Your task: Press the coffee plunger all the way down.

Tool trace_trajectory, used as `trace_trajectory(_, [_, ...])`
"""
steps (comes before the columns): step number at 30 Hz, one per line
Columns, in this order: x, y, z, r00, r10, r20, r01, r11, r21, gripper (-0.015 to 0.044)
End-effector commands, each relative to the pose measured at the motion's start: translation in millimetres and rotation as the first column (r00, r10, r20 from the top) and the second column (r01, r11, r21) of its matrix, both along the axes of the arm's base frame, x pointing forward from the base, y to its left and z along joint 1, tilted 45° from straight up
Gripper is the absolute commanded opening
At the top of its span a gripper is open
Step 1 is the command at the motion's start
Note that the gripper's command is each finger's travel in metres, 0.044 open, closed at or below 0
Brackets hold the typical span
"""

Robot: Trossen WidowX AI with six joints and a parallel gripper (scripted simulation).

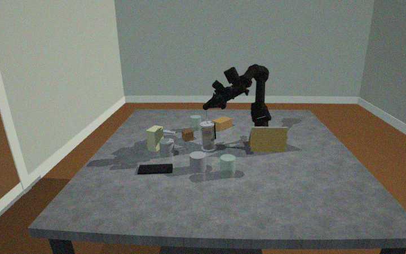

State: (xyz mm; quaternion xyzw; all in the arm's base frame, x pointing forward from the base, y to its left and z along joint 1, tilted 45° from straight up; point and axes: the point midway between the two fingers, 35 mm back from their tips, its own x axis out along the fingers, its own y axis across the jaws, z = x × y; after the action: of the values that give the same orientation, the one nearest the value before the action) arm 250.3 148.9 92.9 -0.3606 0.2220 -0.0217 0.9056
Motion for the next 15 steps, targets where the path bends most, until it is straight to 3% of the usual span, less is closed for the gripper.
trace_trajectory(1, [-2,-17,-19,0.999,-0.015,-0.040,0.014,0.999,-0.041,0.0118])
trace_trajectory(15, [3,-32,-36,0.999,-0.013,-0.035,0.011,0.999,-0.043,0.0118])
